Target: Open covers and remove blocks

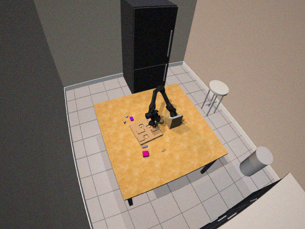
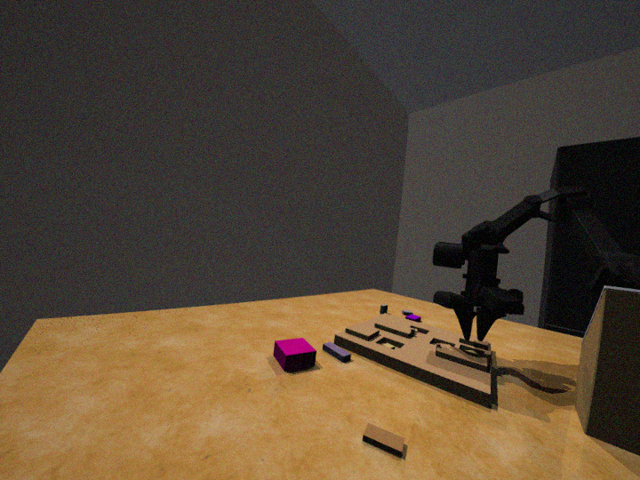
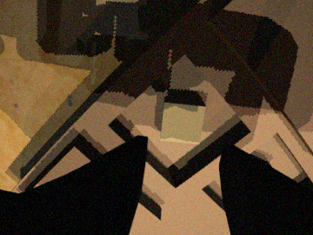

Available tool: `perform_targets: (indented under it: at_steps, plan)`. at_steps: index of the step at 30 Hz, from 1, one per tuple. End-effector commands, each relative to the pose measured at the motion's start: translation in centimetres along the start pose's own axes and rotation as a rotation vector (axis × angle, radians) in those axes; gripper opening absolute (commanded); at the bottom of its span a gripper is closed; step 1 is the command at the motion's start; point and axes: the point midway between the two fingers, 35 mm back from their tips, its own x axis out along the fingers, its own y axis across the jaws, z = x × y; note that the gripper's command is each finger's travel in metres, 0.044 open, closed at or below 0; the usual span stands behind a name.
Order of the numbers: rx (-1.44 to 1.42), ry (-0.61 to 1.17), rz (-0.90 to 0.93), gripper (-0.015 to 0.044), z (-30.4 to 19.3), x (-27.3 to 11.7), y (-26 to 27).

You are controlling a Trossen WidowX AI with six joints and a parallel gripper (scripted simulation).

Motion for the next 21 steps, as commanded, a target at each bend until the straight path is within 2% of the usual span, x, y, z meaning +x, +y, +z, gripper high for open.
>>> perform_targets:
  at_steps: [1,21]
  plan:
    - [-0.004,0.003,0.001,0.0144,0.0,0.0,0.0]
    - [-0.004,0.003,0.002,0.0144,0.0,1.4,0.0]
